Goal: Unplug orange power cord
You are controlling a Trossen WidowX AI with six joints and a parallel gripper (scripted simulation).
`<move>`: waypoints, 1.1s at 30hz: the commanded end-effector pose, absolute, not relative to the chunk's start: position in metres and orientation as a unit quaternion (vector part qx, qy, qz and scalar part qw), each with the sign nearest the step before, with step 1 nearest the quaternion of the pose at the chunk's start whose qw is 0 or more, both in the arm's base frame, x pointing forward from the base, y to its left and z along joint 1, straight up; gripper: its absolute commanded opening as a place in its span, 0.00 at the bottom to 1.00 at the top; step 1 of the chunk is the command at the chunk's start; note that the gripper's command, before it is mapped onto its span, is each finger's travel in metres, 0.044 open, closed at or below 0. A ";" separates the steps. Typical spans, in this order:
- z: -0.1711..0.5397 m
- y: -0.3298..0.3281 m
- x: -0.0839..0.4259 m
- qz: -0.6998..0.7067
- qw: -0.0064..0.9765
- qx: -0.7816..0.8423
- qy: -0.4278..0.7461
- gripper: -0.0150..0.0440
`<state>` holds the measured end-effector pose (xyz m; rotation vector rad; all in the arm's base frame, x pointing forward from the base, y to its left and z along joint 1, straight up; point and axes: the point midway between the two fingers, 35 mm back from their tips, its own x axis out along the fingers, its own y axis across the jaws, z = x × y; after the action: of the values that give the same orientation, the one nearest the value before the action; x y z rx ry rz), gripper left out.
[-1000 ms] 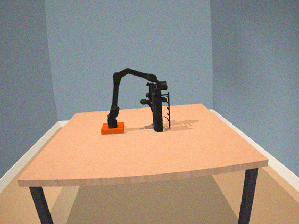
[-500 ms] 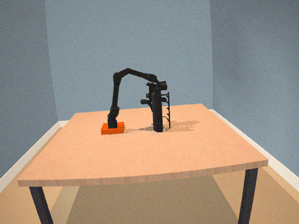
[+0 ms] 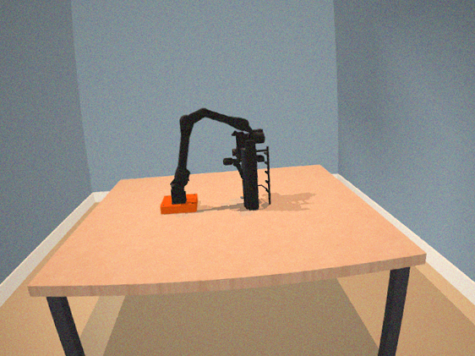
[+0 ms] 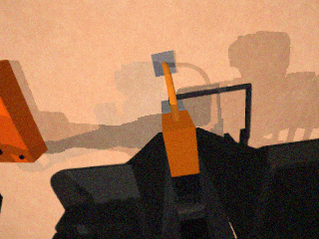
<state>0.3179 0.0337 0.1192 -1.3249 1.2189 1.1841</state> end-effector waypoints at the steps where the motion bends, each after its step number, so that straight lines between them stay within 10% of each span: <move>1: 0.122 0.077 0.314 0.521 0.484 -0.531 0.461 0.25; 6: 0.123 0.084 0.312 0.521 0.484 -0.531 0.461 0.25; 23: 0.123 0.080 0.312 0.521 0.483 -0.532 0.462 1.00; 33: 0.133 0.127 0.305 0.522 0.483 -0.531 0.461 1.00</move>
<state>0.3047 0.1202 0.1293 -1.3026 1.1224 1.2813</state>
